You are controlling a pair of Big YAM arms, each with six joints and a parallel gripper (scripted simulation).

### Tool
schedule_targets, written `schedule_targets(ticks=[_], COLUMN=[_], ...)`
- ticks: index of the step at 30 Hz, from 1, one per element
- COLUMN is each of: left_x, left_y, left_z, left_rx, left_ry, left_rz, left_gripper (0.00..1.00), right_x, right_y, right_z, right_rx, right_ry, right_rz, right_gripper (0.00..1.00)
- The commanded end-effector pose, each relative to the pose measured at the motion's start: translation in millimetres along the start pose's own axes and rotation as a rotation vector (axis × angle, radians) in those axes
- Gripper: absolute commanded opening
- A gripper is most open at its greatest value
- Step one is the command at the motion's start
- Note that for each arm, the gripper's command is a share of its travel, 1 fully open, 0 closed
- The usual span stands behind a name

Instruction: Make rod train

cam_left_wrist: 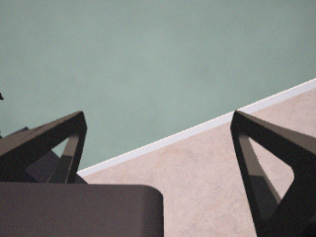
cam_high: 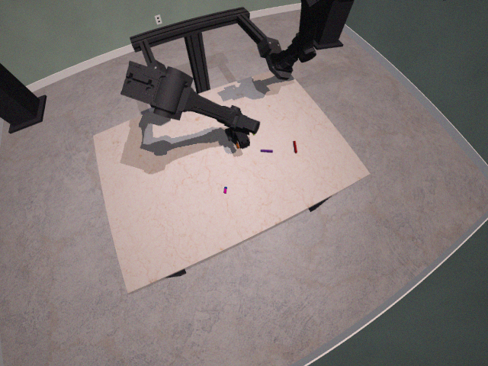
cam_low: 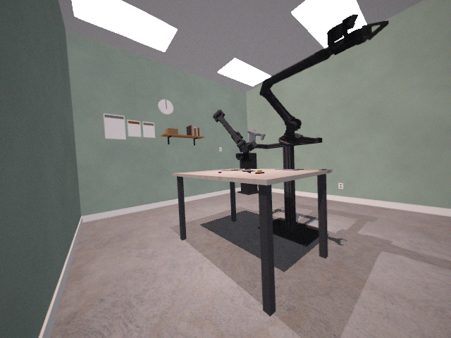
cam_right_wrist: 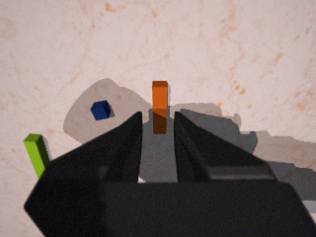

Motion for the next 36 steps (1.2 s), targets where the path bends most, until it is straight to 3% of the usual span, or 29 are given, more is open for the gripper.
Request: schedule_targets(ticks=[1, 36], left_x=[4.0, 4.0], left_y=[-2.9, -2.9], left_z=[0.3, 0.3], left_rx=[0.009, 0.009], left_ry=[-0.004, -0.004], left_rz=[-0.01, -0.01], left_gripper=[1.0, 1.0], right_x=[-1.1, -1.0], right_y=[9.5, 3.4], right_z=[-0.8, 14.2], right_rx=[0.007, 0.001], right_ry=[-0.005, -0.014], right_rz=[0.013, 0.005], right_gripper=[0.23, 0.23])
Point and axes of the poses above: on each arm, the point where the finger pads meet when closed, its own y axis out along the fingers, its own x axis across the jaws, z = x × y, the point moved 5 cm from there along -y, back along the fingers, and after that the axes turned 11 degrees about y, right-handed, at the moved point
